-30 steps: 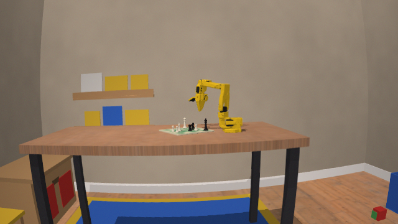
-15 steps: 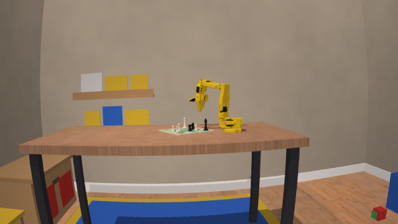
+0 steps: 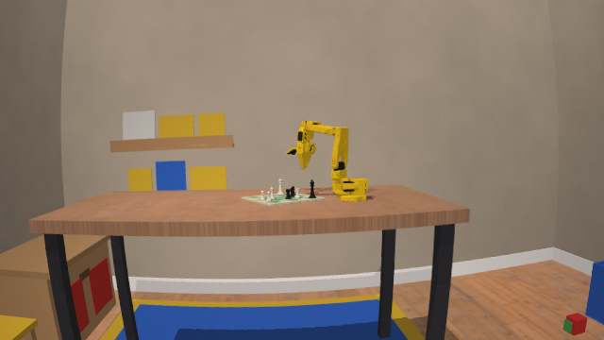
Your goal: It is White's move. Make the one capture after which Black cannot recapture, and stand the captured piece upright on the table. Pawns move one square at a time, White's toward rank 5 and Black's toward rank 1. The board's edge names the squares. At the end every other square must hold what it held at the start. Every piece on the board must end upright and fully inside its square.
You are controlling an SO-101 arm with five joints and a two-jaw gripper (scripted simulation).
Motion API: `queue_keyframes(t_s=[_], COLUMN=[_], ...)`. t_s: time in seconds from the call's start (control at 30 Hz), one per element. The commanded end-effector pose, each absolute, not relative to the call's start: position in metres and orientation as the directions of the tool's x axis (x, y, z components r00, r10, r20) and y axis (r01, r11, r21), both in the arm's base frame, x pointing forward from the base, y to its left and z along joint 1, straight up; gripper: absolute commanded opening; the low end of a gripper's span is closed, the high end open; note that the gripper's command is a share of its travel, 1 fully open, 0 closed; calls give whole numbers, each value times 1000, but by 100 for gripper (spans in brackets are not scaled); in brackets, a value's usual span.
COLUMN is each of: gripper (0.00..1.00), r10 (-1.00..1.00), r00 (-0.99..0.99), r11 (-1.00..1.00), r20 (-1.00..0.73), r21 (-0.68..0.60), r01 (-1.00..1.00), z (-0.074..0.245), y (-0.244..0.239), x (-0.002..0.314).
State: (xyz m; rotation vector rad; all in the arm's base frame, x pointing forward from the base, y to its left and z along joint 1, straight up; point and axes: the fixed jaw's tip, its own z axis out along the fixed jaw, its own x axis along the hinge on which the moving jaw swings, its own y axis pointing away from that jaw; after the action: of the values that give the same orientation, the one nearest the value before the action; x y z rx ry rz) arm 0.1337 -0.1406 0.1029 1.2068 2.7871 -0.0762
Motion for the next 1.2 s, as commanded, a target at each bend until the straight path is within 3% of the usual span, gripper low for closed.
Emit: queue_keyframes(t_s=[0.0,0.37,0.83,1.17], gripper=[0,0,0,0], r10=[727,729,729,729], r00=[-682,-684,-684,-684], r11=[684,685,685,685], r20=[-71,-24,-23,-23], r21=[-3,-1,-1,-1], r01=[729,729,729,729], z=[97,81,36,29], y=[-139,-139,-140,-140], x=[130,130,131,131])
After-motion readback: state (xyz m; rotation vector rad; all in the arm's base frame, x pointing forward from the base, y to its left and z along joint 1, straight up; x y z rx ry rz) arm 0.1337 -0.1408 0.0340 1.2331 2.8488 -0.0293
